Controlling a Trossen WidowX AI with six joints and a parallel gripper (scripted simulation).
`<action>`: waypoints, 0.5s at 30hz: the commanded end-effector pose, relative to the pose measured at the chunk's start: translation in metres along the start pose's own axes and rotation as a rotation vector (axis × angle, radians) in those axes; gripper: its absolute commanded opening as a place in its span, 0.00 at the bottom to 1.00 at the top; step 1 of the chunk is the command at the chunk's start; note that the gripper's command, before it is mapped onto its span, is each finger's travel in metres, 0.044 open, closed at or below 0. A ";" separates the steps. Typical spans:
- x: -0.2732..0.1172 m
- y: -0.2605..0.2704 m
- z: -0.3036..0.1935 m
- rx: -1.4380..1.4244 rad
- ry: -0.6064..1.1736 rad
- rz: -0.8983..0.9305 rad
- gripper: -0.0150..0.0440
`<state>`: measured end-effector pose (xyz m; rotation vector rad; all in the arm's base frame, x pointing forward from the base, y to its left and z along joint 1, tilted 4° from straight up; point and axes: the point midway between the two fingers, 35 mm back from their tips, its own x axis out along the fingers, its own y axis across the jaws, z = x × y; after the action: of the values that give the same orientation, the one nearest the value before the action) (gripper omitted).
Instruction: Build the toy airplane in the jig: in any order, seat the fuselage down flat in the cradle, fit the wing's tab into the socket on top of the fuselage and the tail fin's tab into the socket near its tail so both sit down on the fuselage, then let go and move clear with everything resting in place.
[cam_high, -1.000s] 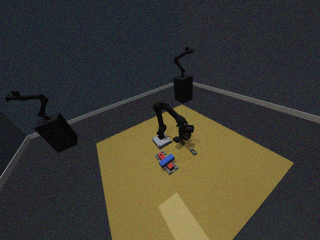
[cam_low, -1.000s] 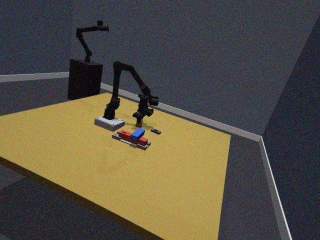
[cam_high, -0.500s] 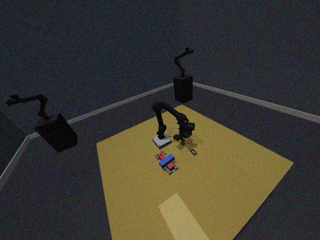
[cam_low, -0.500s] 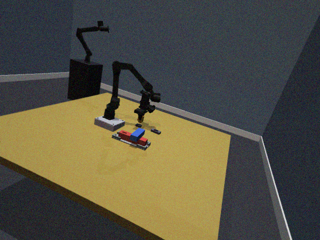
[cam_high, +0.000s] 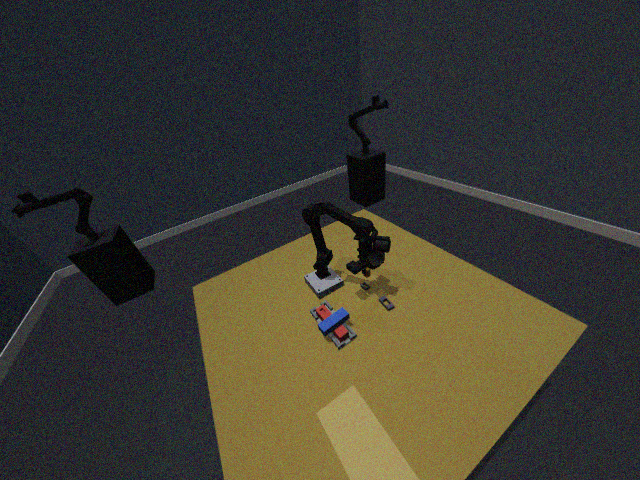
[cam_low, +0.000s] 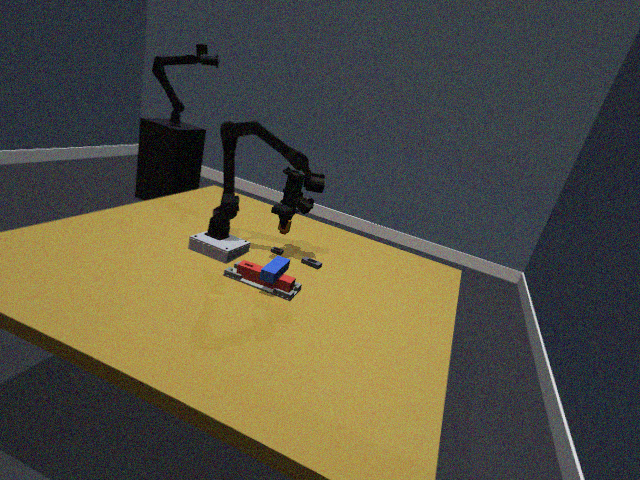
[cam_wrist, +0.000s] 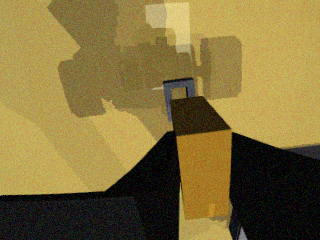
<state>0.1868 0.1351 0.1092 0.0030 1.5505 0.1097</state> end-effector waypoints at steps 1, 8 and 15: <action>-0.017 0.000 0.000 -0.008 -0.010 0.007 0.25; -0.039 -0.002 -0.004 -0.009 -0.010 0.006 0.25; -0.053 -0.004 -0.008 -0.009 -0.010 0.005 0.25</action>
<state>0.1800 0.1283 0.1545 0.0029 1.5472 0.1120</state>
